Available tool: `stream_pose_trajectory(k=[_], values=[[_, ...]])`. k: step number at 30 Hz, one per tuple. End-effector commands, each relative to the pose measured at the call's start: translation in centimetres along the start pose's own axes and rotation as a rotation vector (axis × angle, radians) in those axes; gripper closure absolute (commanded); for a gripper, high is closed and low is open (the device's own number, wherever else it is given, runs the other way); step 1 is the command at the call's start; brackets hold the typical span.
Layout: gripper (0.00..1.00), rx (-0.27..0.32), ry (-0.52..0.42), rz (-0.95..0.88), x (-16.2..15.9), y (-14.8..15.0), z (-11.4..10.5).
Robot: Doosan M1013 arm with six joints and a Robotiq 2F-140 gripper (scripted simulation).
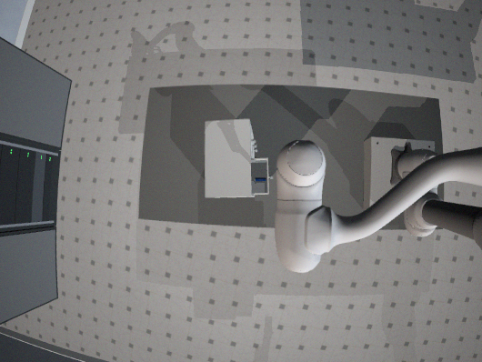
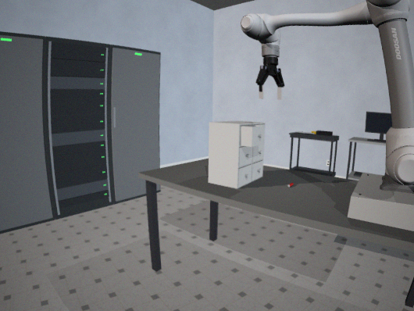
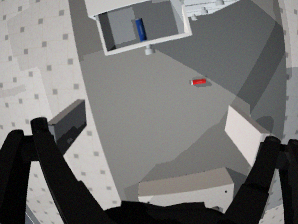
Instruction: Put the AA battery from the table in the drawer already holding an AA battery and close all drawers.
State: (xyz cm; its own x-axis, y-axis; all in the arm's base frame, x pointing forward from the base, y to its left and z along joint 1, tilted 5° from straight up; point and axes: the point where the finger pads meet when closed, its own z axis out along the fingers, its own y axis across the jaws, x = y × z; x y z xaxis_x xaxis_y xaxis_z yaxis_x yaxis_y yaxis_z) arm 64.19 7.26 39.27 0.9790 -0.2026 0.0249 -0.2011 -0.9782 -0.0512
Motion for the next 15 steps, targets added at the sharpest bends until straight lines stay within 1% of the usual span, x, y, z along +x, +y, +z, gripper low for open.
stream_pose_trajectory(k=[1, 5, 7, 15], values=[[0.0, -0.004, 0.0, 0.045, 0.13, -0.04, 0.13], [0.0, -0.011, -0.001, 0.116, 0.35, -0.11, 0.35], [0.0, -0.011, -0.001, 0.116, 0.35, -0.11, 0.35], [0.0, -0.026, -0.002, 0.28, 0.86, -0.26, 0.86]])
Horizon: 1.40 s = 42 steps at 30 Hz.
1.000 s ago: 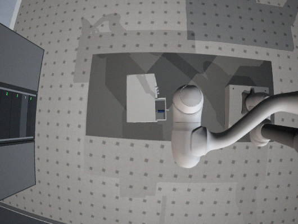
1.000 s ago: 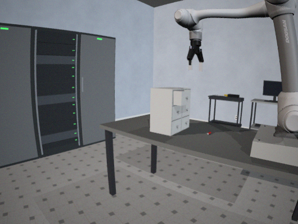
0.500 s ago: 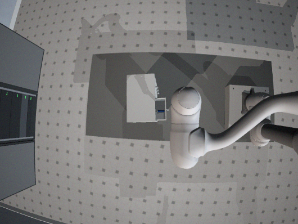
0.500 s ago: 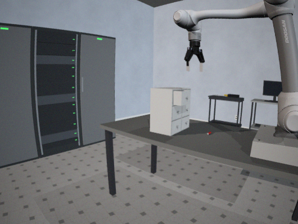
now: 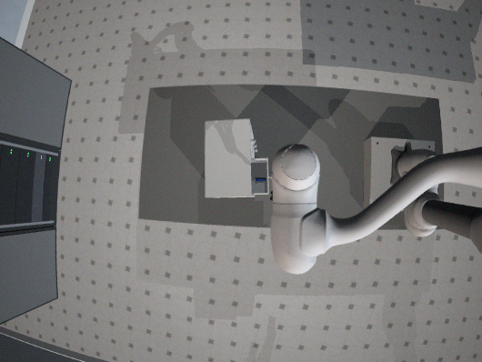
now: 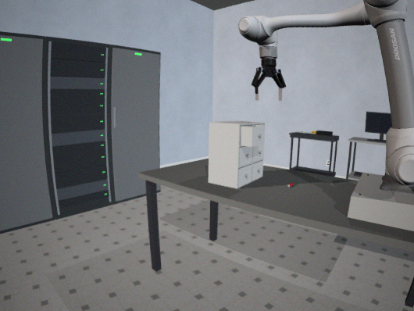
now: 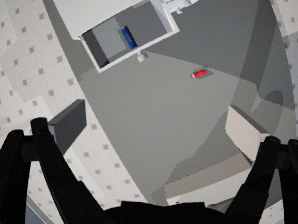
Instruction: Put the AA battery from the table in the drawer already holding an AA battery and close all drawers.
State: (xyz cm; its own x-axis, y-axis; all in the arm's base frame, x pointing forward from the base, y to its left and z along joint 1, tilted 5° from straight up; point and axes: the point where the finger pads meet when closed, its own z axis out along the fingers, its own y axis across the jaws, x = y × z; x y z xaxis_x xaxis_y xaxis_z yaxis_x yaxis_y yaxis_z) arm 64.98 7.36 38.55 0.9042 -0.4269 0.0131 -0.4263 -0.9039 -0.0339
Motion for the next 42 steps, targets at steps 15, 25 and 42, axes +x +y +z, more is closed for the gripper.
stream_pose_trajectory(k=[15, 25, 42], values=[[0.0, -0.035, -0.002, 0.365, 1.0, -0.6, 1.1], [0.0, -0.058, -0.004, 0.619, 1.7, -1.1, 1.9], [0.0, -0.101, -0.007, 1.078, 3.0, -1.9, 3.3]])
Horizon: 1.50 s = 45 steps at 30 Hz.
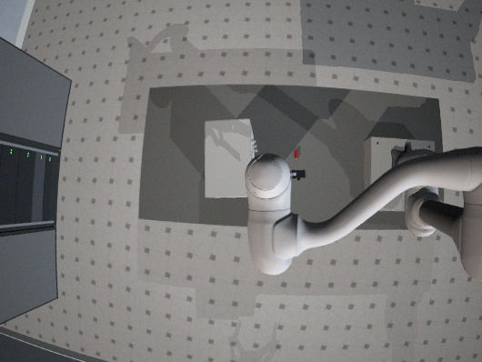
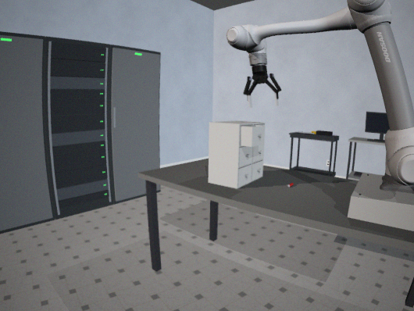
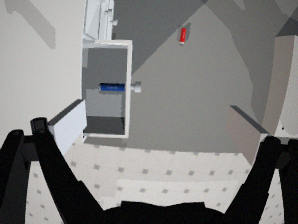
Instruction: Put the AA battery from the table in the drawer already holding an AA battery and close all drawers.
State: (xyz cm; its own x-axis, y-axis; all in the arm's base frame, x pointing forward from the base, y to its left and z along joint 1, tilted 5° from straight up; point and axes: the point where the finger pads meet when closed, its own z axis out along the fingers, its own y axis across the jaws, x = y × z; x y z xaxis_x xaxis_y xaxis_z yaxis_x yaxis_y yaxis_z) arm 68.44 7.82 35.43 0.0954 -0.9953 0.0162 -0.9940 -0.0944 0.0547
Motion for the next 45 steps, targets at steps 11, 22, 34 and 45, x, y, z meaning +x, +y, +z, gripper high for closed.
stream_pose_trajectory(k=[11, 22, 34, 45], values=[[0.0, -0.033, -0.001, 0.353, -0.1, -1.2, 1.0], [0.0, -0.058, -0.003, 0.621, -0.1, -2.2, 1.7], [0.0, -0.085, -0.005, 0.918, -0.2, -3.2, 2.6], [0.0, -0.106, -0.007, 1.147, -0.2, -4.0, 3.2]])
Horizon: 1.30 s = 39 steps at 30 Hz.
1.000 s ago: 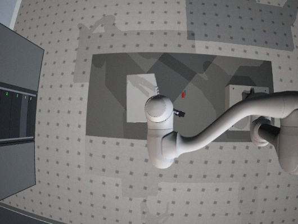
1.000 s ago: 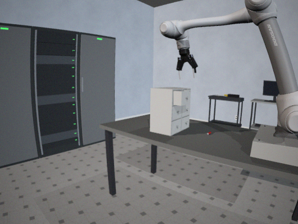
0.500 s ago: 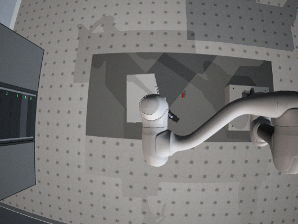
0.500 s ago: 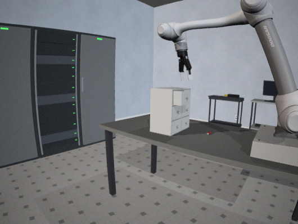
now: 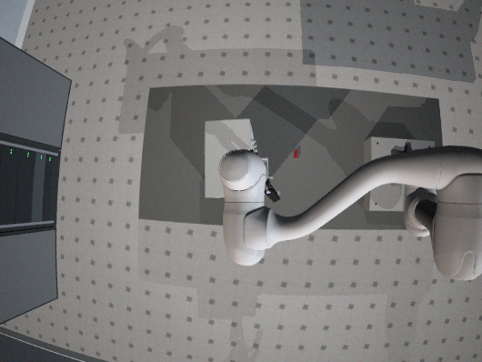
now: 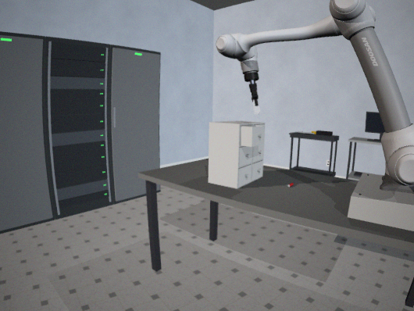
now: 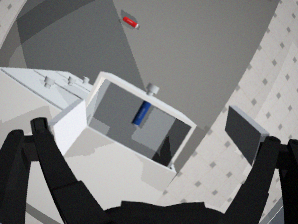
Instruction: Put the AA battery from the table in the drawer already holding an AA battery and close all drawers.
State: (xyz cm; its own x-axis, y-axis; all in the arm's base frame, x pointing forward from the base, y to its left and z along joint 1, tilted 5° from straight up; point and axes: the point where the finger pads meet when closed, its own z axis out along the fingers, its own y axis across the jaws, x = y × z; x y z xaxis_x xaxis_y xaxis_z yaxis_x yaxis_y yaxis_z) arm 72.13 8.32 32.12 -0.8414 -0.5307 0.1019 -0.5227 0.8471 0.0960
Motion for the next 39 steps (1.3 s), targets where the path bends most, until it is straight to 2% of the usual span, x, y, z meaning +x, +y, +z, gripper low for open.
stream_pose_trajectory(k=[1, 22, 39], values=[[0.0, -0.005, 0.0, 0.062, -0.2, -0.1, 0.1], [0.0, -0.032, -0.002, 0.351, -1.2, -0.6, 0.9], [0.0, -0.042, -0.003, 0.452, -1.5, -0.7, 1.1]])
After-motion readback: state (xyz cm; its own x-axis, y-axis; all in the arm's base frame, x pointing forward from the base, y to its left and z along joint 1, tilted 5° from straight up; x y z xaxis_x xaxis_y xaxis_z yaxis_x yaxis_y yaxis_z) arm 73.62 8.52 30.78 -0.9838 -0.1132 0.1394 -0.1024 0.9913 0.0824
